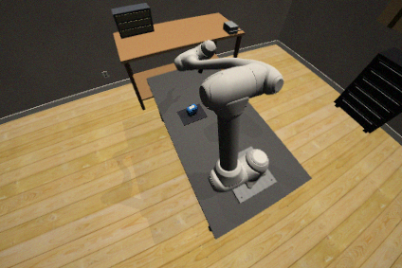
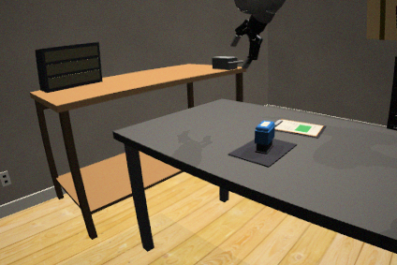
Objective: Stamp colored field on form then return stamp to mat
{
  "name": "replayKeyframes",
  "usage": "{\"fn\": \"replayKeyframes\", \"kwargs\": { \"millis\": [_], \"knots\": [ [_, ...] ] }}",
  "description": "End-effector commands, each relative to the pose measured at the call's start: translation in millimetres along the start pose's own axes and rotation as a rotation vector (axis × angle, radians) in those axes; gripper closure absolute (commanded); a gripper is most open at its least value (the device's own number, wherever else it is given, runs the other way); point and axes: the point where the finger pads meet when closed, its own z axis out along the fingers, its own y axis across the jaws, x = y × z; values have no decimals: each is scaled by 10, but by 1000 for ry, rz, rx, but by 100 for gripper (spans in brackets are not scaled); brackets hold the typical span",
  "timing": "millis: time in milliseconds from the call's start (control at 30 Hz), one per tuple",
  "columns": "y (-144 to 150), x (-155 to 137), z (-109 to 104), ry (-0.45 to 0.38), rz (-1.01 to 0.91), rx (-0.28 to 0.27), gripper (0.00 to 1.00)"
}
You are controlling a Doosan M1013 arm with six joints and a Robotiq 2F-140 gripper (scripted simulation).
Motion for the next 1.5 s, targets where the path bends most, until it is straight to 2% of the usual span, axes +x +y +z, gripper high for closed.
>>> {"fn": "replayKeyframes", "kwargs": {
  "millis": [0,567,600,633,667,700,767,800,1033,1100,1133,1267,1467],
  "knots": [
    [1,0,-1,0,0,0,0],
    [-22,6,0,0,-4,4,0],
    [-157,39,9,-3,-26,31,0],
    [-454,110,18,-8,-77,89,0],
    [-784,181,5,-10,-155,179,0],
    [-899,195,-29,-5,-212,243,0],
    [-1188,260,-40,-5,-254,291,0],
    [-1343,281,-96,5,-309,349,0],
    [-2412,449,-400,72,-567,632,0],
    [-2412,449,-400,72,-567,632,0],
    [-2844,514,-523,93,-632,711,0],
    [-3410,601,-658,93,-632,711,0],
    [-3435,604,-664,93,-632,711,0]
  ]
}}
